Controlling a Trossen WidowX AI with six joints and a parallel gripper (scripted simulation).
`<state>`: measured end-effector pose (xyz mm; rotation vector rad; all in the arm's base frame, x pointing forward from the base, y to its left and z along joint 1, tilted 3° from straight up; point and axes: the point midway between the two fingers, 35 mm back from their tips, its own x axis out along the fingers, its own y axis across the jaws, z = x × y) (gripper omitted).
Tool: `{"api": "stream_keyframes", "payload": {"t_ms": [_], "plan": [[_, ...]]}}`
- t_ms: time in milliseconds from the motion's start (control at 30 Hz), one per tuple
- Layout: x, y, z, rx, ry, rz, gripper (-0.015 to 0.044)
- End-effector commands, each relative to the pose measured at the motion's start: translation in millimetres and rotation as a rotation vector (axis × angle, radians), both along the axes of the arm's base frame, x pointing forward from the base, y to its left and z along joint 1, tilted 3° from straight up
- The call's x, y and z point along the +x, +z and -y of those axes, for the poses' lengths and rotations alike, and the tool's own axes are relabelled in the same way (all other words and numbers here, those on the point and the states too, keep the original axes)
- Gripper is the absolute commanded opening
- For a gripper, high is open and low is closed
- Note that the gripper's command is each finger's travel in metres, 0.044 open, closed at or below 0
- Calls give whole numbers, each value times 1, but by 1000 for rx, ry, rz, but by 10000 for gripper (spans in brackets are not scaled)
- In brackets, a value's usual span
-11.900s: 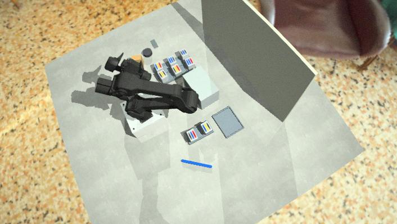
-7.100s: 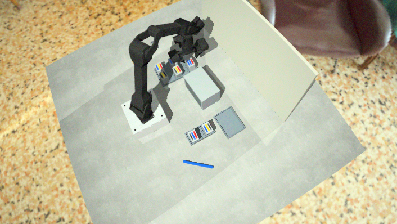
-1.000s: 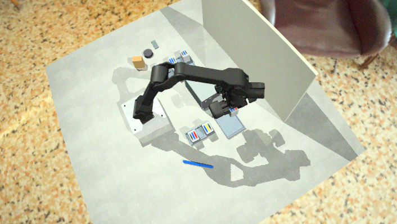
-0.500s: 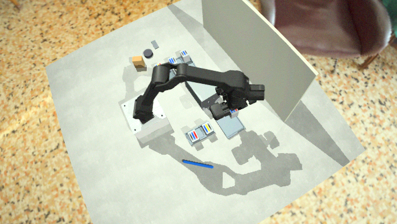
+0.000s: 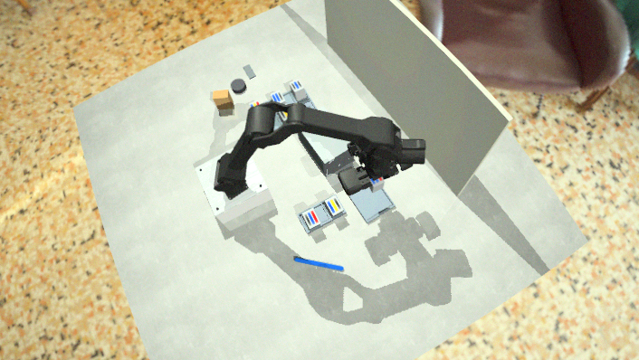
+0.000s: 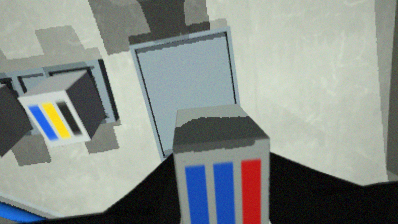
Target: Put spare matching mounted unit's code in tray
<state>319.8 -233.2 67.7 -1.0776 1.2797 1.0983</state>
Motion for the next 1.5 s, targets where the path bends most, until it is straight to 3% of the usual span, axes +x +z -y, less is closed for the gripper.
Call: {"api": "stream_keyframes", "payload": {"t_ms": [0, 1467], "plan": [[0, -5, 0, 3, 3, 1, 0], [0, -49, -1, 3, 3, 1, 0]]}}
